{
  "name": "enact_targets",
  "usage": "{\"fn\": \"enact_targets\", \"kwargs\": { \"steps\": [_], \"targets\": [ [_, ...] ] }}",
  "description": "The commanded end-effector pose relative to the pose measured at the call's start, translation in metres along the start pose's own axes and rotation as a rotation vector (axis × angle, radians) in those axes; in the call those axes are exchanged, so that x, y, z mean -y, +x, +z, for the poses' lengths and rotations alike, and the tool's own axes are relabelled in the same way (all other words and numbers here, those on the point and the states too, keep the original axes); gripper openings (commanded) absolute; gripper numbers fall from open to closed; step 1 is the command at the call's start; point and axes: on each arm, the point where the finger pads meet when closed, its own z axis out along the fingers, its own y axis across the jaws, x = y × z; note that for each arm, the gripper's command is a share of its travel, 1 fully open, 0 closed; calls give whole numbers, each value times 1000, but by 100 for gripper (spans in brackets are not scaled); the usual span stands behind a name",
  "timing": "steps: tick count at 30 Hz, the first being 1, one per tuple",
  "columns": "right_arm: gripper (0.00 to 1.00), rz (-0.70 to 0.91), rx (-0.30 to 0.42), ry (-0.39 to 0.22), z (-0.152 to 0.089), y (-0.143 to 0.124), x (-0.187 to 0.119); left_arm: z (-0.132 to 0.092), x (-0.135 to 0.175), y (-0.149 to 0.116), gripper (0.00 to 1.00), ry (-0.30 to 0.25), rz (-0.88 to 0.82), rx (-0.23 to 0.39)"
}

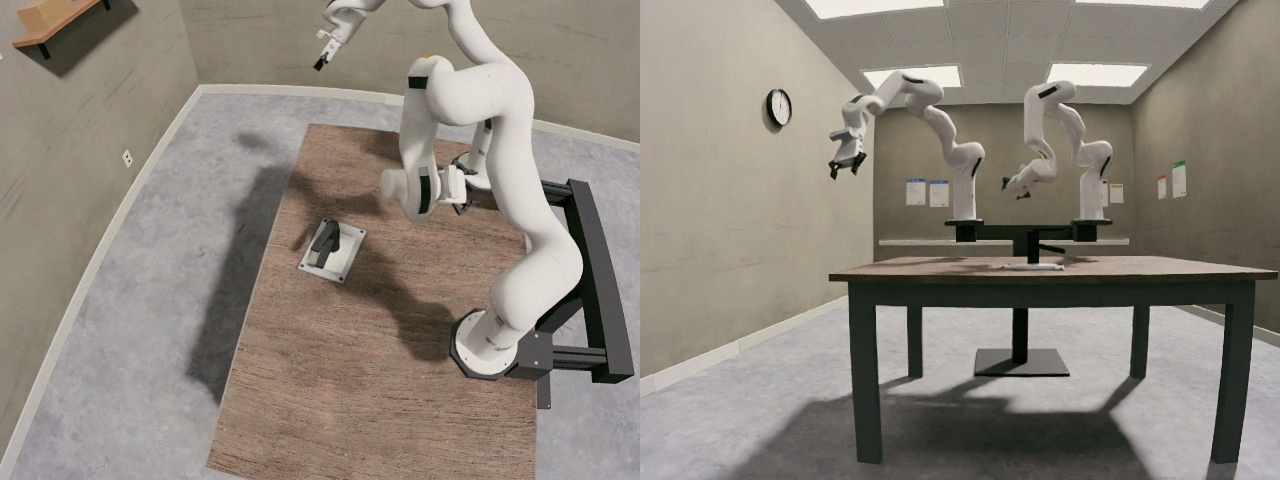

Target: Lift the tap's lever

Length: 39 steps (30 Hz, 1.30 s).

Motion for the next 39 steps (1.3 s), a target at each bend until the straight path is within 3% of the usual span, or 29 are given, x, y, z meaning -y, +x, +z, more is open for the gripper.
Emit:
{"fn": "enact_targets", "kwargs": {
  "steps": [1, 24, 34, 39],
  "targets": [
    [100, -1, -3, -1, -1, 2, 0, 0, 1, 0, 100, 0, 1, 0],
    [100, 7, -2, -1, -6, 1, -3, 0, 1, 0, 100, 0, 1, 0],
    [100, 60, 1, -3, -41, -5, -27, 0, 1, 0, 100, 0, 1, 0],
    [100, 128, 8, -8, -86, -16, -53, 0, 1, 0, 100, 0, 1, 0]
  ]
}}
